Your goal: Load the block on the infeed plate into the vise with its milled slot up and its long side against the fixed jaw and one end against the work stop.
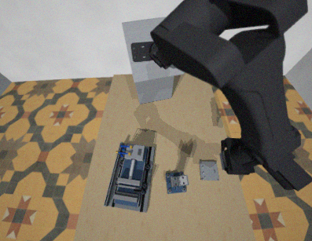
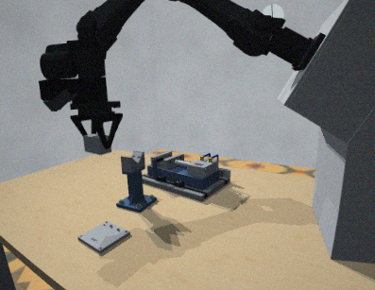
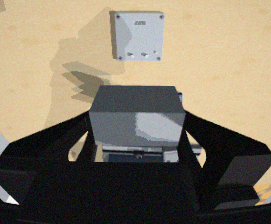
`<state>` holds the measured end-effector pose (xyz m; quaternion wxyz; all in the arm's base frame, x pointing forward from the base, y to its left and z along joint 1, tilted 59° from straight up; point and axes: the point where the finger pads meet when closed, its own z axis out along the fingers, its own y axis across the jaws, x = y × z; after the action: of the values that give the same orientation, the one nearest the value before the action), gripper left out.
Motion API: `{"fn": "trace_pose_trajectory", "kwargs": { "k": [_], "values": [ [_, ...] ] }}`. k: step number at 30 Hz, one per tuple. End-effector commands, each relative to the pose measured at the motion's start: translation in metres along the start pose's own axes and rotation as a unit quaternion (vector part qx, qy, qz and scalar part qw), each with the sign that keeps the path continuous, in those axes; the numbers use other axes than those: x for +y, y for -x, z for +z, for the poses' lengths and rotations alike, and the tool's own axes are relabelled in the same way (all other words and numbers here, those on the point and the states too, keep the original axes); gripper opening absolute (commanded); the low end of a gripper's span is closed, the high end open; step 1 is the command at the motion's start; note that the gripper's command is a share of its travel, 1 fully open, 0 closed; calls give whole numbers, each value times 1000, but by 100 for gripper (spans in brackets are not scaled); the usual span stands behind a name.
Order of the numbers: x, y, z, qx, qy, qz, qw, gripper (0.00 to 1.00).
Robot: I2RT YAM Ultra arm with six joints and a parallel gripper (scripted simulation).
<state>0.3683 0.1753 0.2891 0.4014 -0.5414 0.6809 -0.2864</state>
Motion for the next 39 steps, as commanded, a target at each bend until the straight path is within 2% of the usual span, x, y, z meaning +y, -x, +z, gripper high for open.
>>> {"fn": "trace_pose_trajectory", "kwargs": {
  "k": [1, 31, 39],
  "values": [
    [-9, 8, -16, -19, -11, 8, 1000, 0],
    [-8, 8, -15, -21, -8, 5, 1000, 0],
    [-10, -4, -9, -10, -6, 2, 1000, 0]
  ]
}}
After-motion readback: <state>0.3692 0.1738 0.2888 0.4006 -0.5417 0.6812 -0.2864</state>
